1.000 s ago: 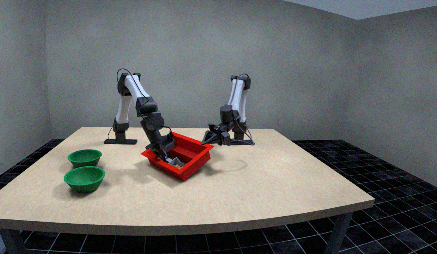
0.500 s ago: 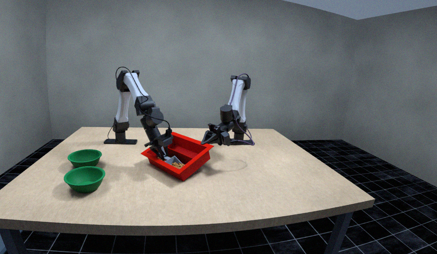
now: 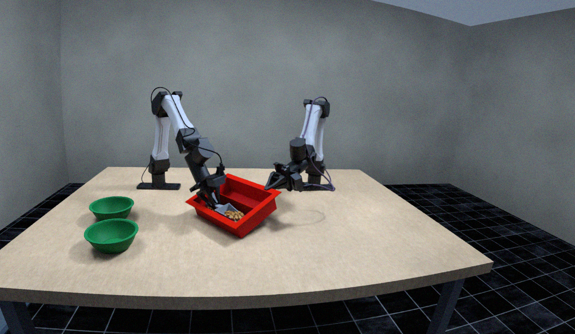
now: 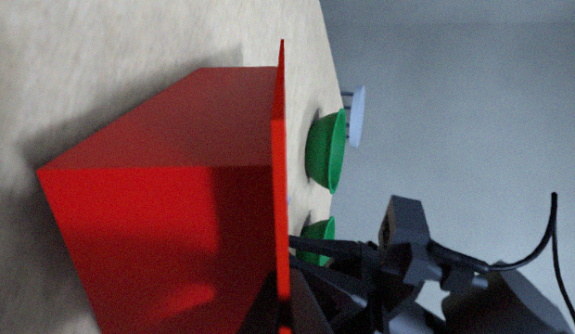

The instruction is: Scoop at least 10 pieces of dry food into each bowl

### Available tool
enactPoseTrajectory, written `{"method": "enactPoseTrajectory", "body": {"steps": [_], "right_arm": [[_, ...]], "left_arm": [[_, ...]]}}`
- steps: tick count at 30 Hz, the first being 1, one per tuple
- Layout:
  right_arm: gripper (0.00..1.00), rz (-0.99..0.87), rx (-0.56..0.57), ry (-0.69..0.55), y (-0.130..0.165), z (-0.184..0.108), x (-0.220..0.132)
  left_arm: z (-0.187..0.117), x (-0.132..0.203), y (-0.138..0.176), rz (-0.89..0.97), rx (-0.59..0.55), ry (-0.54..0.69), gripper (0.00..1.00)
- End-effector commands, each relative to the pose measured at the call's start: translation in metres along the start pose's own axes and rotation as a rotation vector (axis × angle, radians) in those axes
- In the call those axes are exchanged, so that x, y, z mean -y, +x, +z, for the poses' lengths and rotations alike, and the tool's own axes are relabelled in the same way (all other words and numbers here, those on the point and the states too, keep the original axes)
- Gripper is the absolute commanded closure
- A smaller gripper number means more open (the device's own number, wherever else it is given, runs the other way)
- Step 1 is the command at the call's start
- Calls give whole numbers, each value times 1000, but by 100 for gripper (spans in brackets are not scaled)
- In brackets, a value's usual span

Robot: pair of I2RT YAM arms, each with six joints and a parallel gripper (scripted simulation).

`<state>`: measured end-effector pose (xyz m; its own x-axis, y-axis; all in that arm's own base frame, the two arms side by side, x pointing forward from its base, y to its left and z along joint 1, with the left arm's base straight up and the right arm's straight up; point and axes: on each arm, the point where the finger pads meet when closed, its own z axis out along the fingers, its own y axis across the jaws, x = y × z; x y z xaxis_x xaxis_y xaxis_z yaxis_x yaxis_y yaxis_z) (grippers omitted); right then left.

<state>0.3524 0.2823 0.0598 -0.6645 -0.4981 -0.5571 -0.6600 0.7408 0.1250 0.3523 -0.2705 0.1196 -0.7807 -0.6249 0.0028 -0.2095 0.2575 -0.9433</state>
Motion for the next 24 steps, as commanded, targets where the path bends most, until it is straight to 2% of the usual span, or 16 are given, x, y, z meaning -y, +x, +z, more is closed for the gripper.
{"method": "enactPoseTrajectory", "body": {"steps": [1, 5, 6, 8, 9, 20, 22, 24], "right_arm": [[100, -38, 169, 39, -36, -16, -2], [100, -59, 214, 63, -35, -18, -3], [100, -53, 176, 43, -28, -17, -6], [100, -53, 176, 43, -28, -17, -6], [100, -66, 233, 74, -33, -19, -4], [100, -106, 357, 139, -32, -25, -7], [100, -101, 326, 118, -29, -24, -8], [100, -101, 343, 123, -36, -28, -8]], "left_arm": [[-3, 48, 3, 59, -15, 120, 100], [-3, 48, 3, 59, -15, 120, 100], [-3, 48, 3, 59, -15, 120, 100], [-3, 48, 3, 59, -15, 120, 100], [-3, 48, 3, 59, -15, 120, 100], [-3, 48, 3, 59, -15, 120, 100], [-3, 48, 3, 59, -15, 120, 100], [-3, 48, 3, 59, -15, 120, 100]]}}
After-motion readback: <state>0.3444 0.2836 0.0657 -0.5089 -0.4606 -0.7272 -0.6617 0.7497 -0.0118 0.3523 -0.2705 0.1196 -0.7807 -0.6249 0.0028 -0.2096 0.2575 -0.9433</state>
